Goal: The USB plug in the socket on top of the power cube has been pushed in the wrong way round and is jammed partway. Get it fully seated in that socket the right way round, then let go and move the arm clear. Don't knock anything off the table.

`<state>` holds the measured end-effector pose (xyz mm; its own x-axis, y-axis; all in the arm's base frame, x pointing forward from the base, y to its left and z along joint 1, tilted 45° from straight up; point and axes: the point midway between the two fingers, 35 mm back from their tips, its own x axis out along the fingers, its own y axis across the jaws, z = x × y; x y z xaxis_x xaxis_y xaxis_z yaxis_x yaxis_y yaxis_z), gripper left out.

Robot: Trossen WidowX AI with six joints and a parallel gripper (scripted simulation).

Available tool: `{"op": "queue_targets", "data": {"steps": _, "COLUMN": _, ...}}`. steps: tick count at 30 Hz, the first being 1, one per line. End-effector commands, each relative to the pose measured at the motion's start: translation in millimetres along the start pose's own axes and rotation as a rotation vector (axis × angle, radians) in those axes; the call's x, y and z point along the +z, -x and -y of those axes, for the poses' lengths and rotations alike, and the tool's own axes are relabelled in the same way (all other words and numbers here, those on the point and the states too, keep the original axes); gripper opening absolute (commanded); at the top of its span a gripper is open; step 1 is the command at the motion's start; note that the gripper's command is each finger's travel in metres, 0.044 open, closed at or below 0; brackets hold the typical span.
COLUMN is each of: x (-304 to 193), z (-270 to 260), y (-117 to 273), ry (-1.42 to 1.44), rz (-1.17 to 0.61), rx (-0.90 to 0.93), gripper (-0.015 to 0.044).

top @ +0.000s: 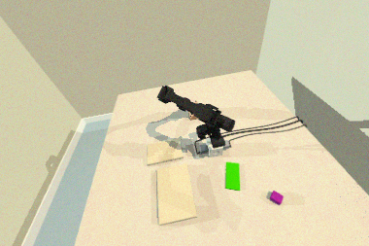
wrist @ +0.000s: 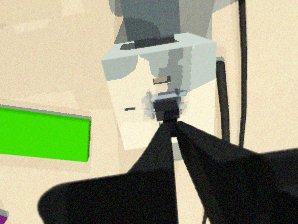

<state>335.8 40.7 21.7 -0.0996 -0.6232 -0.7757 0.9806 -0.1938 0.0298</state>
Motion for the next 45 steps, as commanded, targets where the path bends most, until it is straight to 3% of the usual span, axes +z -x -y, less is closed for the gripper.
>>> {"op": "queue_targets", "data": {"steps": 1, "x": 1.3, "z": -0.8, "y": -1.9, "ry": 0.001, "rz": 0.004, "rx": 0.0, "gripper": 0.0}}
{"op": "queue_targets", "data": {"steps": 21, "x": 1.3, "z": -0.8, "y": -1.9, "ry": 0.001, "rz": 0.004, "rx": 0.0, "gripper": 0.0}}
{"op": "queue_targets", "data": {"steps": 25, "x": -0.1, "z": 0.0, "y": -0.1, "ry": 0.0, "rz": 0.0, "rx": 0.0, "gripper": 0.0095}}
{"op": "queue_targets", "data": {"steps": 45, "x": -0.3, "z": 0.2, "y": 1.5, "ry": 0.0, "rz": 0.0, "rx": -0.001, "gripper": 0.0095}}
